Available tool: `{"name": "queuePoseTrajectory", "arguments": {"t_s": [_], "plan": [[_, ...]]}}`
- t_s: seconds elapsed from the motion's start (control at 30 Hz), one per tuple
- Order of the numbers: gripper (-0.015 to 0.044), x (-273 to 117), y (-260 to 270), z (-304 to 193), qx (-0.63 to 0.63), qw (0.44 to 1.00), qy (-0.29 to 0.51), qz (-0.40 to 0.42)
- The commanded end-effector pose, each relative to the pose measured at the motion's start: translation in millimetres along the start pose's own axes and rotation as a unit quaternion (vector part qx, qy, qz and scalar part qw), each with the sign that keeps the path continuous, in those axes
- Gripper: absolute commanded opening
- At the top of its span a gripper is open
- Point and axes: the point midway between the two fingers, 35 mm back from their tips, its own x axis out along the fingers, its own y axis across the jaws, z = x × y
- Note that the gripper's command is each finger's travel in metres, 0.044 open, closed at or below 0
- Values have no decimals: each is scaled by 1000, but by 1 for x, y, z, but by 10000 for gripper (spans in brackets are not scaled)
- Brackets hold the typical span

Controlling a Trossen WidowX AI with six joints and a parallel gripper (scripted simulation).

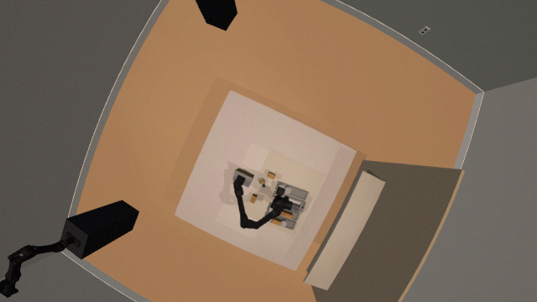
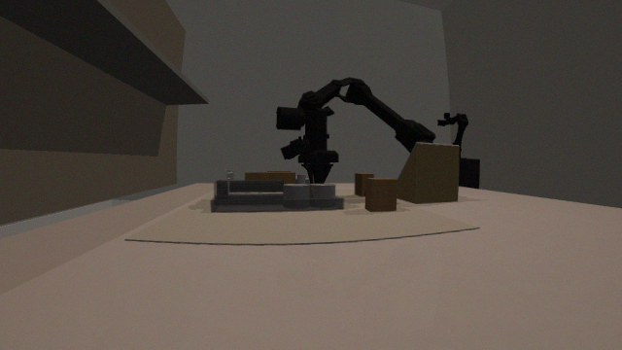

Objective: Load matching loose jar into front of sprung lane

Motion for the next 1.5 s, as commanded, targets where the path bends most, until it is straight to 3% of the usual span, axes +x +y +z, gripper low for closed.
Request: {"name": "queuePoseTrajectory", "arguments": {"t_s": [0.0,1.47], "plan": [[0,0,-2,1,2,1000,-3,-4],[0,0,-1,-8,1,1000,-3,-4]]}}
